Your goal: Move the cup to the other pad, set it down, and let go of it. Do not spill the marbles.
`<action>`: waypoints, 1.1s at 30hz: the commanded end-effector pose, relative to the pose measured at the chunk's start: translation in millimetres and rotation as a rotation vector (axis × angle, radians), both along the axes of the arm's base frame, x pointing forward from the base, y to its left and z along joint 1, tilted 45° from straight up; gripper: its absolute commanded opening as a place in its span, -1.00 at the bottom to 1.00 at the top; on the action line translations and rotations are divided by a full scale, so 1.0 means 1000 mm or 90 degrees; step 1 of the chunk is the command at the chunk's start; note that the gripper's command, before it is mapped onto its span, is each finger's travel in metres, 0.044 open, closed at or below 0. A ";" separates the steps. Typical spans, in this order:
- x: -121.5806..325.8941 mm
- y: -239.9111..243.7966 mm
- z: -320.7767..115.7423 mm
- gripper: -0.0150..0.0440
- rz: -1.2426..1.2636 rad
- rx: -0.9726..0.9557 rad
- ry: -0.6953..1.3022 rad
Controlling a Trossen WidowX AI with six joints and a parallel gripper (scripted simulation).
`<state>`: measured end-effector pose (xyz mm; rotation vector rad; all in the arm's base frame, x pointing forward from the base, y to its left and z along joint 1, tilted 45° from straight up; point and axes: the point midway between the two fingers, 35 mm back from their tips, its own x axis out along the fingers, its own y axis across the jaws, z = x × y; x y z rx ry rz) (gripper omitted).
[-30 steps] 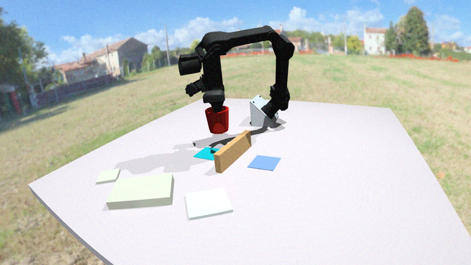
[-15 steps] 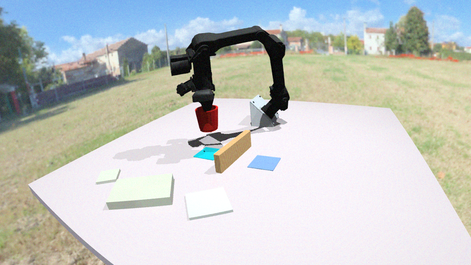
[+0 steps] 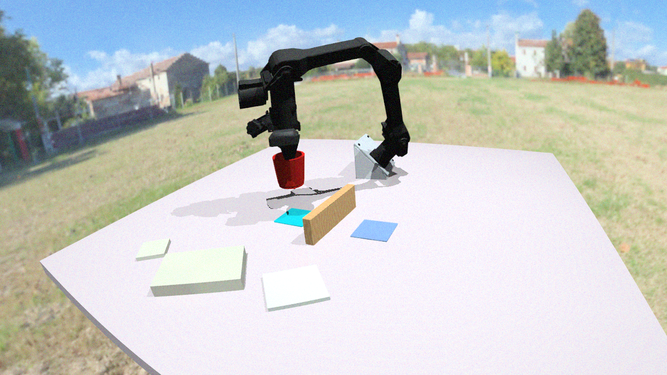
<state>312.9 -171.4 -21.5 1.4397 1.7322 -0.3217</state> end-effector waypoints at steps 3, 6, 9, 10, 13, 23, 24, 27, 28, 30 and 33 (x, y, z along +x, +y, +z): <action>-0.001 0.007 -0.007 -0.49 0.000 0.004 0.007; -0.001 0.010 -0.010 -0.49 0.000 0.004 0.006; -0.001 0.012 -0.012 -0.49 0.000 0.004 0.006; -0.001 0.013 -0.013 -0.49 0.000 0.004 0.006; -0.001 0.015 -0.016 -0.49 0.000 0.004 0.006; 0.000 0.023 -0.025 -0.49 0.000 0.005 0.006; 0.000 0.024 -0.026 -0.49 0.000 0.005 0.006; 0.000 0.027 -0.029 -0.49 0.000 0.005 0.006; 0.000 0.028 -0.030 -0.49 0.000 0.005 0.006; 0.000 0.029 -0.032 -0.49 0.000 0.005 0.006; 0.000 0.032 -0.034 -0.49 0.000 0.005 0.006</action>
